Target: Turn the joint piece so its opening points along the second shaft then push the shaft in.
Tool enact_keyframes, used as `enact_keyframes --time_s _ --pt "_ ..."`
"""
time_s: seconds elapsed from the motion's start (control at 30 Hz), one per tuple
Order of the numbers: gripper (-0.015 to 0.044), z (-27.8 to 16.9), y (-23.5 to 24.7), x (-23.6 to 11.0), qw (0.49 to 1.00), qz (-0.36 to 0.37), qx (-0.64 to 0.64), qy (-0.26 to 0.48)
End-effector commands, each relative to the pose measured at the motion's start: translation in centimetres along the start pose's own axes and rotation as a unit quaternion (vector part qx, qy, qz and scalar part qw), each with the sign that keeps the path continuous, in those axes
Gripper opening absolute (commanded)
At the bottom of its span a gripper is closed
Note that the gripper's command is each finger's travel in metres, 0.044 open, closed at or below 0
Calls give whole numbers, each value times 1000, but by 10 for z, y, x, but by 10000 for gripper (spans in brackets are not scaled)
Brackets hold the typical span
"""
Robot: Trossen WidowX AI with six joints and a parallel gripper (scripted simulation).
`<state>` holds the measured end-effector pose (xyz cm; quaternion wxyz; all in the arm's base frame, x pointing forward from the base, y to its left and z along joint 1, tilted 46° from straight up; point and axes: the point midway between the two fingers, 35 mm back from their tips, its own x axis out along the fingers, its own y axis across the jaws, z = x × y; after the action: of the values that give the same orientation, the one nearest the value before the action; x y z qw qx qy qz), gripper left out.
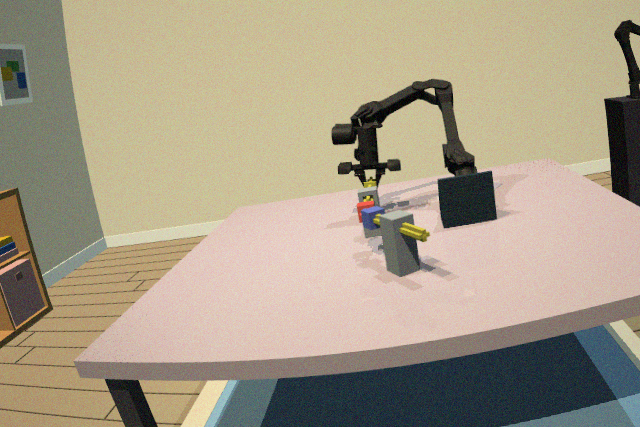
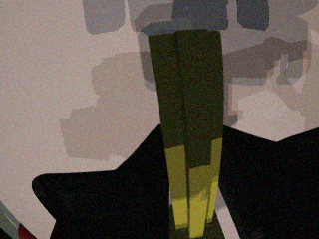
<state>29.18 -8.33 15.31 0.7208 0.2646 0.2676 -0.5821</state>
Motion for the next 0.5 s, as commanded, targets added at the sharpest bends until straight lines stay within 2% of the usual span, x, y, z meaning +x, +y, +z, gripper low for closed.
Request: enact_keyframes --time_s 0.0,0.33,0.47 --pt "67 0 0 0 1000 0 0 0" --pt "67 0 0 0 1000 0 0 0" --pt "40 0 0 0 1000 0 0 0"
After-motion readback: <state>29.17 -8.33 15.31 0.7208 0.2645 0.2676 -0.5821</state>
